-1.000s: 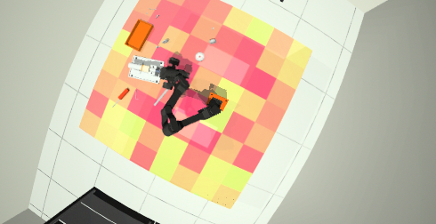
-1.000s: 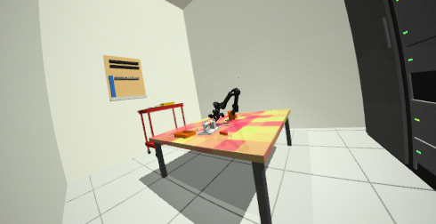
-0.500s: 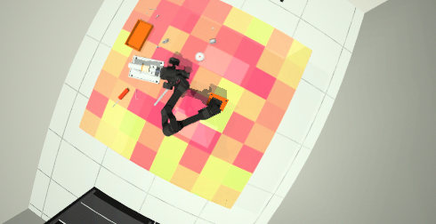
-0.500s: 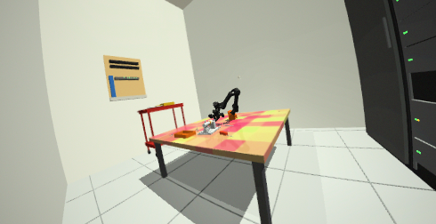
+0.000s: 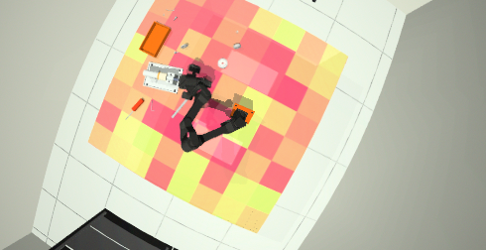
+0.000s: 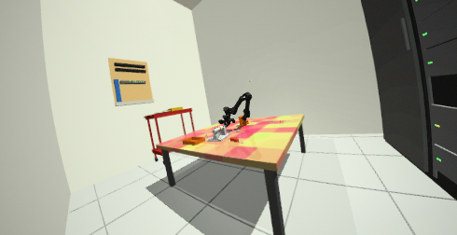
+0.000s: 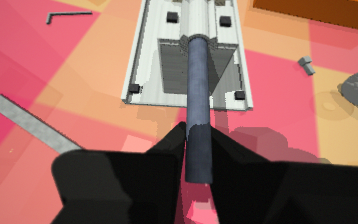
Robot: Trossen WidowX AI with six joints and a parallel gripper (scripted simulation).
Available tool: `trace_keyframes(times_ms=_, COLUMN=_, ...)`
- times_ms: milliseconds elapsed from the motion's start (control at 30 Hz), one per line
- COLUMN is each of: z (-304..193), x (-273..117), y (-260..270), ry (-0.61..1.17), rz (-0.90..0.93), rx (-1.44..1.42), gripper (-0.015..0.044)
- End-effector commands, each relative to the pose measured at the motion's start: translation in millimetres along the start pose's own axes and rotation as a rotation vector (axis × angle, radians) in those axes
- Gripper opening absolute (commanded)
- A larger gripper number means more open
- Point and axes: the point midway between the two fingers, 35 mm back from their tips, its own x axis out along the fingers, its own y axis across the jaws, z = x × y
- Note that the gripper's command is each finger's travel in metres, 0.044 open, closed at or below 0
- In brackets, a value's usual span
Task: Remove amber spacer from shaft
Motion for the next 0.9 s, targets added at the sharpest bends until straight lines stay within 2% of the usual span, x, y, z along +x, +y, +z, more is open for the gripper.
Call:
trace_keyframes(times_ms=0, z=-0.6, x=-0.7, y=0.7, ry=0.000, rz=0.004, rx=-0.003, gripper=0.0000)
trace_keyframes(times_ms=867, z=-2.3, x=-2.3, y=0.7, ry=0.000, rz=0.004, rx=-0.003, gripper=0.0000)
